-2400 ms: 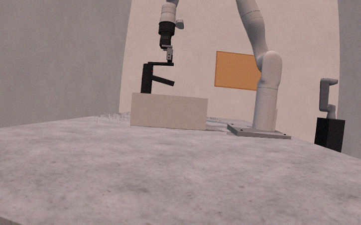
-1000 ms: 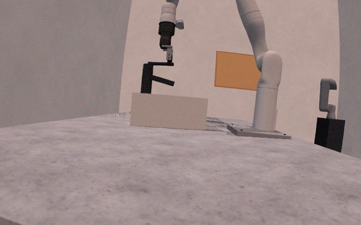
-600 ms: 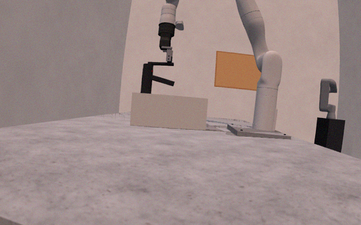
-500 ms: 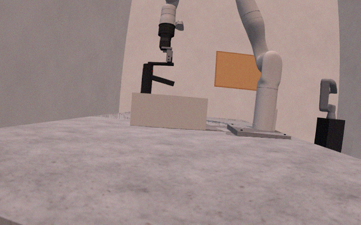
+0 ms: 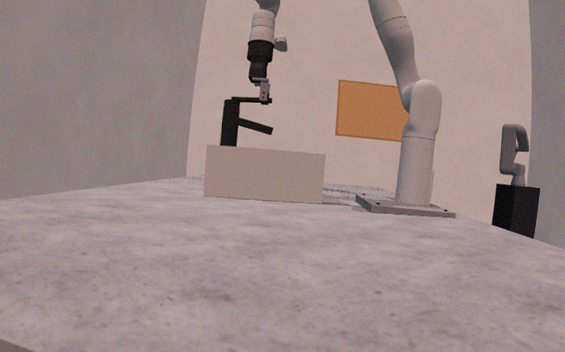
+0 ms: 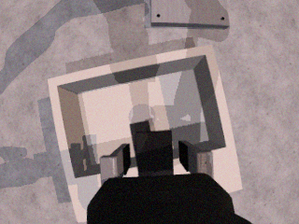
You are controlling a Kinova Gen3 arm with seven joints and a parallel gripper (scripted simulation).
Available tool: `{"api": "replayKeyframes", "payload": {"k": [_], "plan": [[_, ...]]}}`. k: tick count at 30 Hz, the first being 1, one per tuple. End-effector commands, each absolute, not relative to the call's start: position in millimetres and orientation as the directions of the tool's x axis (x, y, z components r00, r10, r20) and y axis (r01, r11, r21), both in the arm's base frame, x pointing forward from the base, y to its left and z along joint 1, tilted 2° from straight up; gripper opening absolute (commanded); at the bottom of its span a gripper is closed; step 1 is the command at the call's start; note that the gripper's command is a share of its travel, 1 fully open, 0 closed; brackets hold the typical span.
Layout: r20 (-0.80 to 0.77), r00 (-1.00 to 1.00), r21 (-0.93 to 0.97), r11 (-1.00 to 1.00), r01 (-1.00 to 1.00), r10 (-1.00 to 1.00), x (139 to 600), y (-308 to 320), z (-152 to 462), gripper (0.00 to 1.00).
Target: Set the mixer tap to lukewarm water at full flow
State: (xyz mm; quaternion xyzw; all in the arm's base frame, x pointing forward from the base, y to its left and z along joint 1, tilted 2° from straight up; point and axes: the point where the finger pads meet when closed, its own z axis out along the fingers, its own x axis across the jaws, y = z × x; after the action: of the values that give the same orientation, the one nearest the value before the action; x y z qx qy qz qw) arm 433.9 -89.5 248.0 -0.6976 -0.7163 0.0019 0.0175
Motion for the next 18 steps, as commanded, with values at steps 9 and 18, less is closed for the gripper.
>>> {"api": "replayKeyframes", "payload": {"k": [9, 18], "plan": [[0.023, -0.026, -0.028, 0.026, 0.999, 0.999, 433.2, -89.3, 241.6, 1.0], [0.023, -0.026, -0.028, 0.026, 0.999, 0.999, 433.1, -89.3, 238.7, 1.0]]}}
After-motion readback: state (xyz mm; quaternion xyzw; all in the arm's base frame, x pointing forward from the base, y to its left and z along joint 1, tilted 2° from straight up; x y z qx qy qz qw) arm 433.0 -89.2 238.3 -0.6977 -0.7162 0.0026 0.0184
